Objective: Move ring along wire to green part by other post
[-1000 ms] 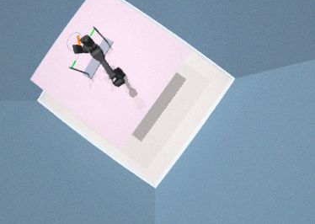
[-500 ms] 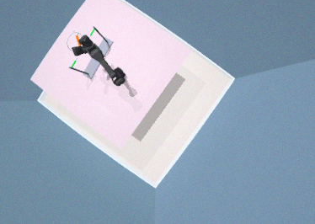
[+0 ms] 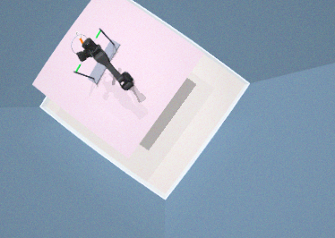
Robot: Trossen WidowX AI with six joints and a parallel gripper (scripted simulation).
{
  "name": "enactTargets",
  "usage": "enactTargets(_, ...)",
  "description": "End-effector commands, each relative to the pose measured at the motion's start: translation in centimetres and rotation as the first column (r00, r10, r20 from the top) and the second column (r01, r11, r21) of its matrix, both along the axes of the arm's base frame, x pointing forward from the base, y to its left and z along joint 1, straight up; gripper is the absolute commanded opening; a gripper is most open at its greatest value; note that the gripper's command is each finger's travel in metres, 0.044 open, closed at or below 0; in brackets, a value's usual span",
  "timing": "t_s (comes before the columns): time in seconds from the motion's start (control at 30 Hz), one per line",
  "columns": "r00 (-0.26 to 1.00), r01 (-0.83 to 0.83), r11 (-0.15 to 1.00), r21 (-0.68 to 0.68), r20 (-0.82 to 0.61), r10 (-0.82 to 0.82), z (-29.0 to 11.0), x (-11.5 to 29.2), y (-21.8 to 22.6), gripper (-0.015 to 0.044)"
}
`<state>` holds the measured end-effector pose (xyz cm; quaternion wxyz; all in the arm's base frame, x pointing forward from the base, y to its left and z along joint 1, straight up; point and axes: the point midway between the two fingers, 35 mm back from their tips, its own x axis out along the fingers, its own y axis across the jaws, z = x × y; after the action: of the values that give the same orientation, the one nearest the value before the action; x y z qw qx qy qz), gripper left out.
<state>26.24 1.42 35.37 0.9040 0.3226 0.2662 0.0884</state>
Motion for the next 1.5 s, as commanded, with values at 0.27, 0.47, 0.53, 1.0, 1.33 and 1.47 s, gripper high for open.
enactTargets(0.27, 1.000, 0.009, 0.983, -0.184, 0.011, -0.007, -0.4, 0.1, -0.5, -0.0150)
enactTargets(0.47, 1.000, 0.014, 0.964, -0.266, 0.019, -0.009, -0.6, 0.1, -0.8, -0.0150)
enactTargets(0.53, 1.000, 0.015, 0.956, -0.293, 0.022, -0.009, -0.6, 0.1, -0.9, -0.0150)
enactTargets(1.0, 0.999, 0.028, 0.881, -0.473, 0.042, -0.010, -0.9, 0.2, -1.5, -0.0150)
enactTargets(1.33, 0.998, 0.040, 0.799, -0.599, 0.057, -0.006, -1.0, 0.2, -2.0, -0.0150)
enactTargets(1.47, 0.998, 0.044, 0.765, -0.643, 0.063, -0.004, -1.0, 0.3, -2.2, -0.0150)
